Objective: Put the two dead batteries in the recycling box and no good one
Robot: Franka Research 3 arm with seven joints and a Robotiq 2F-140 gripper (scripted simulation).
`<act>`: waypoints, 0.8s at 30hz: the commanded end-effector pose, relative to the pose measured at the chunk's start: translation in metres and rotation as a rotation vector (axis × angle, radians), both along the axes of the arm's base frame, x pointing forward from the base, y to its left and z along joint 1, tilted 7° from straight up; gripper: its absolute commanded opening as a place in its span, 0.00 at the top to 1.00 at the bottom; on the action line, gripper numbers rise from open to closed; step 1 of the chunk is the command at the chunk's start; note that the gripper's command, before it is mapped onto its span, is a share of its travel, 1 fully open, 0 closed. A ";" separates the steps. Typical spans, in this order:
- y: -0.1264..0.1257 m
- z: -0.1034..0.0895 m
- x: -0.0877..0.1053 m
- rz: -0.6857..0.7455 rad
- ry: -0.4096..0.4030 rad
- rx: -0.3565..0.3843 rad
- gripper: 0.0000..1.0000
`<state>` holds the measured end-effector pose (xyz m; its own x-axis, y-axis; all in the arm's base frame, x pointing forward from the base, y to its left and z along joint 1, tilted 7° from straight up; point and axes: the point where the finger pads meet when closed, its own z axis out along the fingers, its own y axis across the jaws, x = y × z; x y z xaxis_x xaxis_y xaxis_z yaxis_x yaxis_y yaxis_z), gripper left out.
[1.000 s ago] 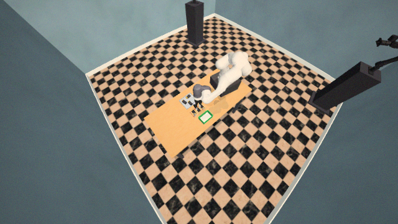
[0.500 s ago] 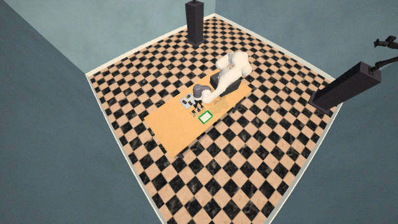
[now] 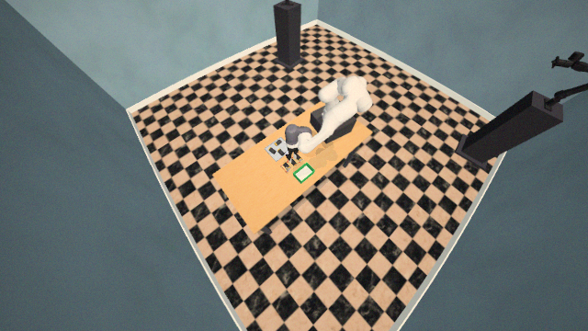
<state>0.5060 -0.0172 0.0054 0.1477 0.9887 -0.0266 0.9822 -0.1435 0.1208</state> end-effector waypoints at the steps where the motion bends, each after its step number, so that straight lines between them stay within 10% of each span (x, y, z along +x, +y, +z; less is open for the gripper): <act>1: 0.000 0.000 0.000 0.004 -0.002 -0.001 0.71; 24: -0.001 -0.037 0.004 0.004 -0.002 -0.001 0.71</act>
<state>0.5087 -0.0181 -0.0299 0.1568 0.9873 -0.0237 0.9812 -0.1530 0.1176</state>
